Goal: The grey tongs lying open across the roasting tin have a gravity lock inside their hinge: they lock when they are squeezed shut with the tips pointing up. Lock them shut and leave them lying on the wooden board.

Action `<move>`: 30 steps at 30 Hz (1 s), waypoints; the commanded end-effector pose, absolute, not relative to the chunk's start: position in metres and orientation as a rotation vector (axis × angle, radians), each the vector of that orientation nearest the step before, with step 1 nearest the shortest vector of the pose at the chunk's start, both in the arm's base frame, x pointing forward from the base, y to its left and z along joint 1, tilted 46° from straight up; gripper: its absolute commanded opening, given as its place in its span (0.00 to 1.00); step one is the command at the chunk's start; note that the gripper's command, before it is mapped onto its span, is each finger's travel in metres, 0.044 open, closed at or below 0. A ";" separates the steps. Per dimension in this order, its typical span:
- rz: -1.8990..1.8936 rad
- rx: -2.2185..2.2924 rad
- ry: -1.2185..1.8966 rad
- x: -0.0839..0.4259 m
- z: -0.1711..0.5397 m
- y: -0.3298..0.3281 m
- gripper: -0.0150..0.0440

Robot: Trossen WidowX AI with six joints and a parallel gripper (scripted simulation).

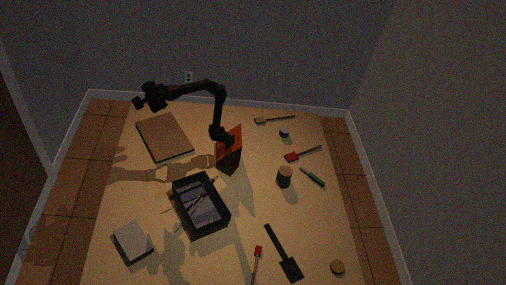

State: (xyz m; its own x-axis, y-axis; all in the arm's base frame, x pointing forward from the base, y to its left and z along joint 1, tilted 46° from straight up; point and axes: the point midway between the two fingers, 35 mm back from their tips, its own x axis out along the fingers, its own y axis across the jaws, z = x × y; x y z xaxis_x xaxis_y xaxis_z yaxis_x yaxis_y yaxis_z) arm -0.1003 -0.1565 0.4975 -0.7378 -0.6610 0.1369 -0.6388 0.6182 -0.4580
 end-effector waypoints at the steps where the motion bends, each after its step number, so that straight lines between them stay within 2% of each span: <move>1: -0.629 -1.280 2.664 -0.071 0.482 -0.197 1.00; 7: -0.381 -1.507 2.431 -0.001 0.441 -0.252 1.00; 12: -0.229 -1.618 2.295 0.047 0.411 -0.270 1.00; 16: -0.002 -1.729 2.171 0.104 0.375 -0.277 1.00; 23: 0.381 -1.897 1.957 0.200 0.311 -0.254 1.00; 30: 0.886 -2.052 1.770 0.276 0.237 -0.187 1.00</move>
State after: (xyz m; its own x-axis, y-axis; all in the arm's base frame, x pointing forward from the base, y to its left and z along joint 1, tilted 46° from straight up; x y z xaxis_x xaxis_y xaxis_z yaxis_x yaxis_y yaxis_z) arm 0.2535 -0.2145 0.2614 0.0446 -0.8231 -0.5661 -0.9895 -0.1143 0.0882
